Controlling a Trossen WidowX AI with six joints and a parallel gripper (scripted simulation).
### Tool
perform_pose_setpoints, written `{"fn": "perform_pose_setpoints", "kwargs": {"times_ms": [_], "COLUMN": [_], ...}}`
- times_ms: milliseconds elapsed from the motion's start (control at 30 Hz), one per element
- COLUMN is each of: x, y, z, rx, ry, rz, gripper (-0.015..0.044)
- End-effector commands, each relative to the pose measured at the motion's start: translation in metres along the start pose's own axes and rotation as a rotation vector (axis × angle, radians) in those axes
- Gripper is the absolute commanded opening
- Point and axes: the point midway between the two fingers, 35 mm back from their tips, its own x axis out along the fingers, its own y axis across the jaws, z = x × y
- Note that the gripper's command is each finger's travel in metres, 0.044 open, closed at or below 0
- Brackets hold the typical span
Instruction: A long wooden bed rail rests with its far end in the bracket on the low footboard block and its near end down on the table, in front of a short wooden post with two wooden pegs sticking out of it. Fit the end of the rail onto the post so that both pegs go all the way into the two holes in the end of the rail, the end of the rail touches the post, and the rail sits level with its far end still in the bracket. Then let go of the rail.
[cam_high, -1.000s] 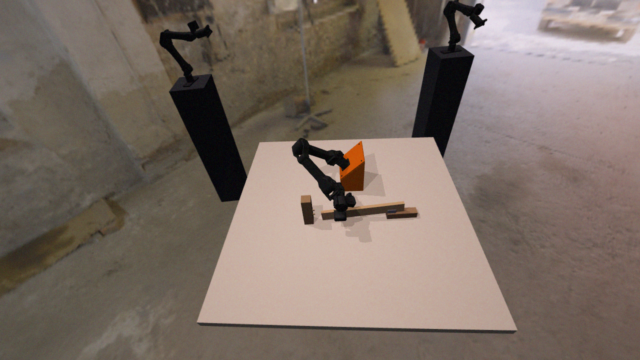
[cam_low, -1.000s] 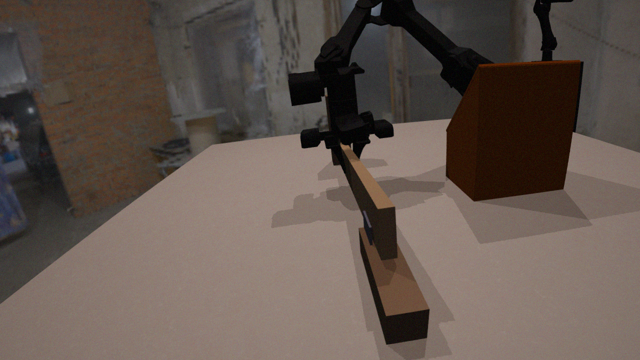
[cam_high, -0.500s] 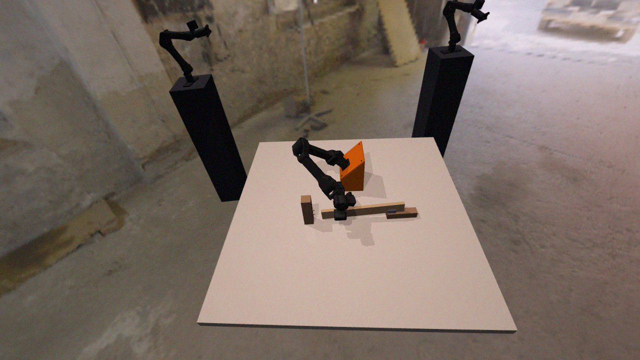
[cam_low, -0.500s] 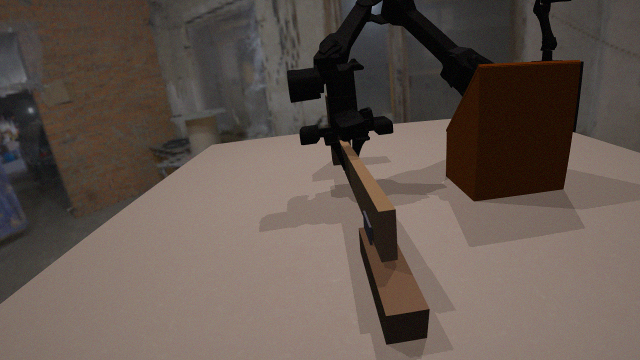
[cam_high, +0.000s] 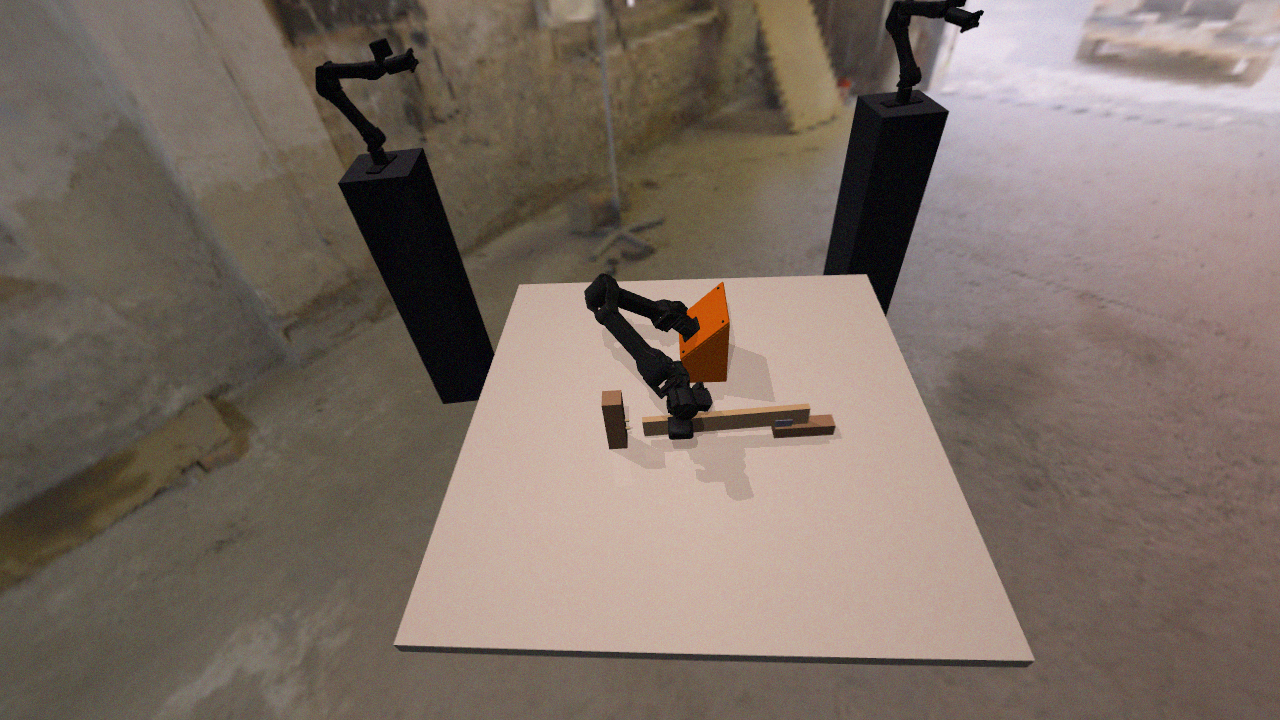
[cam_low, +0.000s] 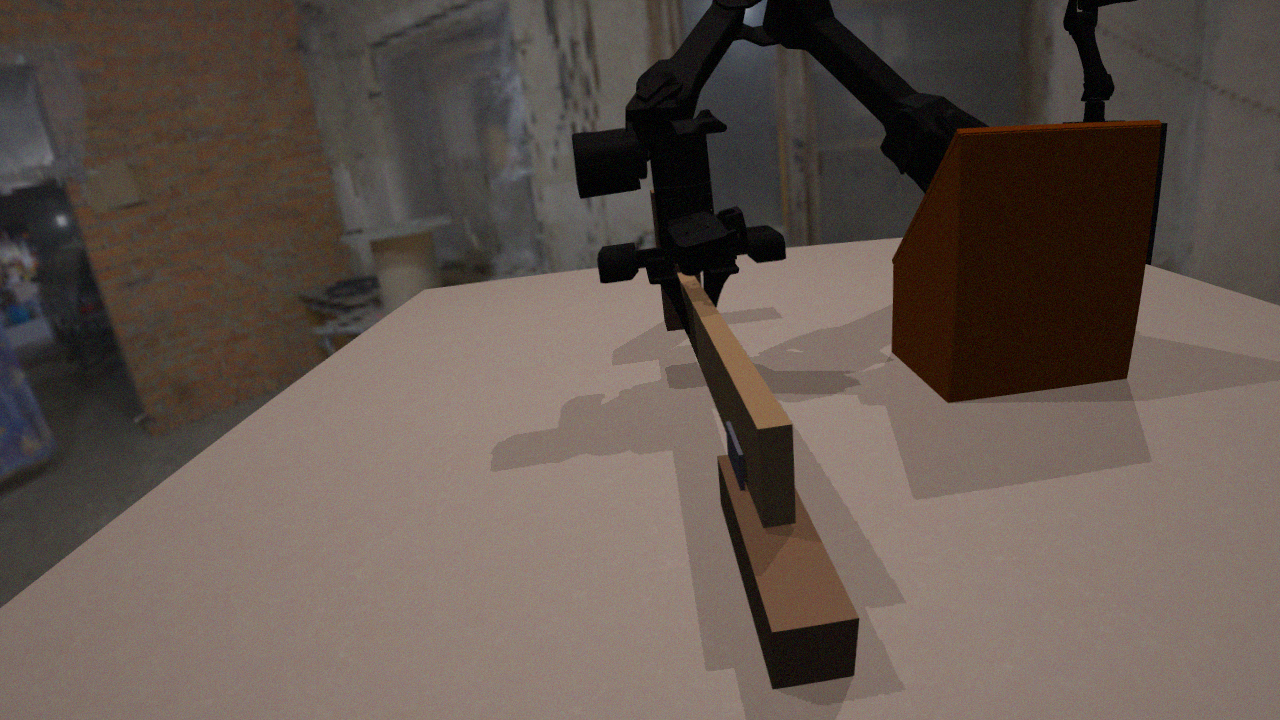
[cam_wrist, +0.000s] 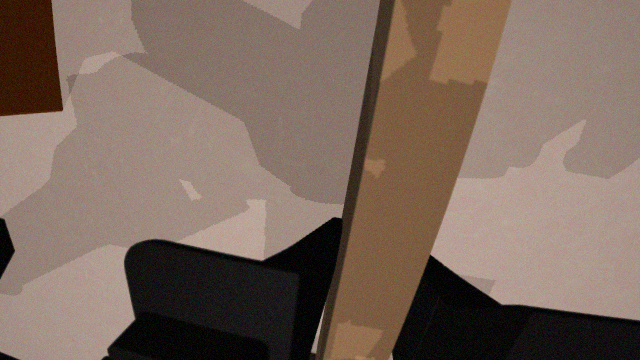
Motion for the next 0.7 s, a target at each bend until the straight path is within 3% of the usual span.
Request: {"fn": "perform_pose_setpoints", "kwargs": {"times_ms": [0,667], "x": [-0.006,-0.016], "y": [-0.002,-0.002], "z": [0.0,0.0], "rx": [0.002,0.002], "ry": [-0.01,-0.011], "rz": [-0.011,-0.011], "gripper": [0.0,0.0]}}
